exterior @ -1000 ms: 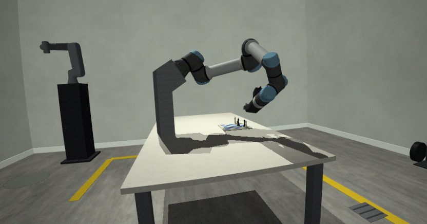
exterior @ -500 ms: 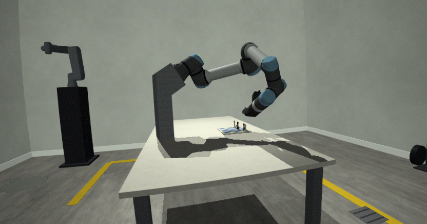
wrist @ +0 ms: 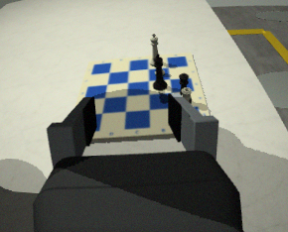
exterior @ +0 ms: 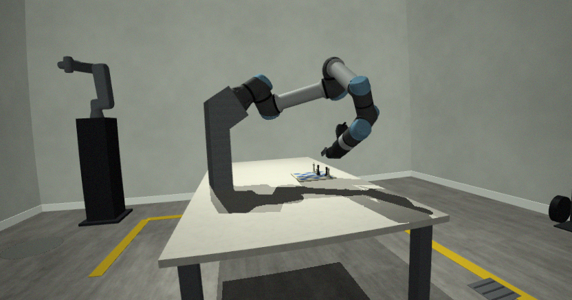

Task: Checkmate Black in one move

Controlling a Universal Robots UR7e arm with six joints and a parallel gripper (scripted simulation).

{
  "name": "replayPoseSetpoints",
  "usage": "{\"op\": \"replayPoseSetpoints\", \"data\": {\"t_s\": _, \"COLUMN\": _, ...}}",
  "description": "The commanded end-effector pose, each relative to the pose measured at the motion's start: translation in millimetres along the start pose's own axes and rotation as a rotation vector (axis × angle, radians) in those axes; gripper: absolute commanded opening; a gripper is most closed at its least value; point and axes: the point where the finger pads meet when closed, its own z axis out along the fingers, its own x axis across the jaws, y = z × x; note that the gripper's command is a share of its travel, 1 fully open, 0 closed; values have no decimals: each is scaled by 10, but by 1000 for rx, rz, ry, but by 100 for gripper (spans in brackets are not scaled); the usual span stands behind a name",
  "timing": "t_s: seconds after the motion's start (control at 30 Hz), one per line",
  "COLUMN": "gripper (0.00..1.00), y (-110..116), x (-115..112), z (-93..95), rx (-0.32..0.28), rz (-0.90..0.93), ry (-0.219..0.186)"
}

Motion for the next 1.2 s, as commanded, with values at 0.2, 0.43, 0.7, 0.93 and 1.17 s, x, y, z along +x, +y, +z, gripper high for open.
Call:
{"op": "replayPoseSetpoints", "data": {"t_s": 0.2, "gripper": 100, "y": 39, "x": -90, "z": 233, "rx": -132, "rz": -224, "ry": -154}}
{"op": "replayPoseSetpoints", "data": {"t_s": 0.43, "gripper": 100, "y": 64, "x": -107, "z": 350, "rx": -212, "rz": -366, "ry": -247}}
{"op": "replayPoseSetpoints", "data": {"t_s": 0.7, "gripper": 100, "y": 71, "x": -54, "z": 519, "rx": -352, "rz": -623, "ry": -403}}
{"op": "replayPoseSetpoints", "data": {"t_s": 0.93, "gripper": 100, "y": 30, "x": 32, "z": 617, "rx": -442, "rz": -794, "ry": -499}}
{"op": "replayPoseSetpoints", "data": {"t_s": 1.17, "gripper": 100, "y": -102, "x": 198, "z": 757, "rx": -563, "rz": -1028, "ry": -620}}
